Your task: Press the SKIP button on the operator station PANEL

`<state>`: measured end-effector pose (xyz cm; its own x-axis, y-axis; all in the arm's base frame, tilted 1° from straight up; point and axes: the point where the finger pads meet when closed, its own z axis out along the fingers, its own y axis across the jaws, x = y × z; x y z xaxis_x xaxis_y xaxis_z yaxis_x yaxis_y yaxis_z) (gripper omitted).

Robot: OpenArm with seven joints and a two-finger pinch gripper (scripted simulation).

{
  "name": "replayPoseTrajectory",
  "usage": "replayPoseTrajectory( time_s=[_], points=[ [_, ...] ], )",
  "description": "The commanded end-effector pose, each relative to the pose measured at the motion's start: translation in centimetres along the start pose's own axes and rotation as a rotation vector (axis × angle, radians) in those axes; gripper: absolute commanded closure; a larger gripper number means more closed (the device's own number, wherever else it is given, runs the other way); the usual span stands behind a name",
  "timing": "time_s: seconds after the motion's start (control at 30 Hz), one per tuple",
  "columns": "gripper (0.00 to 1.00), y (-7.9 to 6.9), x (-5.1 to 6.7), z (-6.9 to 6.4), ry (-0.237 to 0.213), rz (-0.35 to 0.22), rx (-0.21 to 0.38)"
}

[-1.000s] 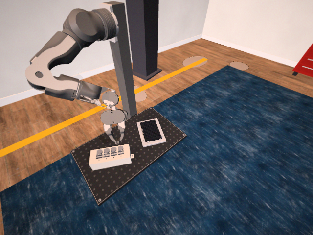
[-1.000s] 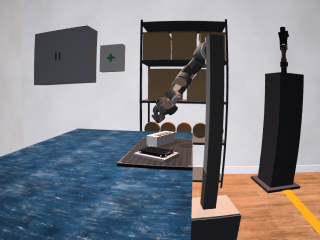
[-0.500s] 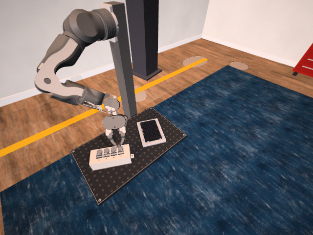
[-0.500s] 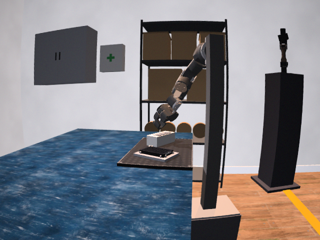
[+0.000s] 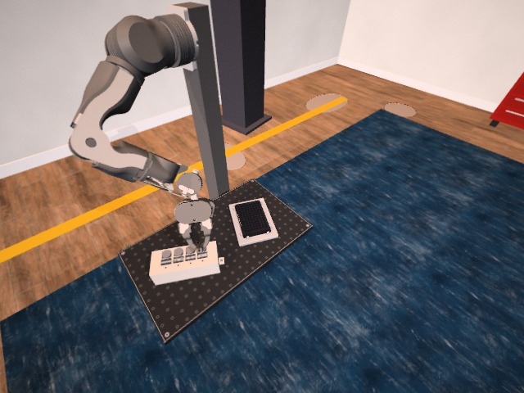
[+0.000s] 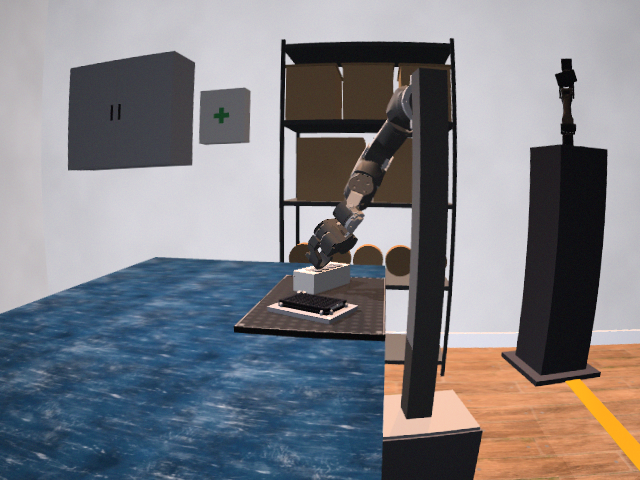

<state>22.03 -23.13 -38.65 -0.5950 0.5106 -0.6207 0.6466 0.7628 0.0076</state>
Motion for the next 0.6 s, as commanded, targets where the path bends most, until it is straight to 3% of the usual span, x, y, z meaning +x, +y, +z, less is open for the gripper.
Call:
replayPoseTrajectory(
  time_s=[0.0,0.57],
  points=[
    [1.00,0.20,-0.33,-0.02,-0.008,0.007,-0.010],
    [1.00,0.21,-1.17,-0.40,-0.012,0.010,-0.002]
  ],
)
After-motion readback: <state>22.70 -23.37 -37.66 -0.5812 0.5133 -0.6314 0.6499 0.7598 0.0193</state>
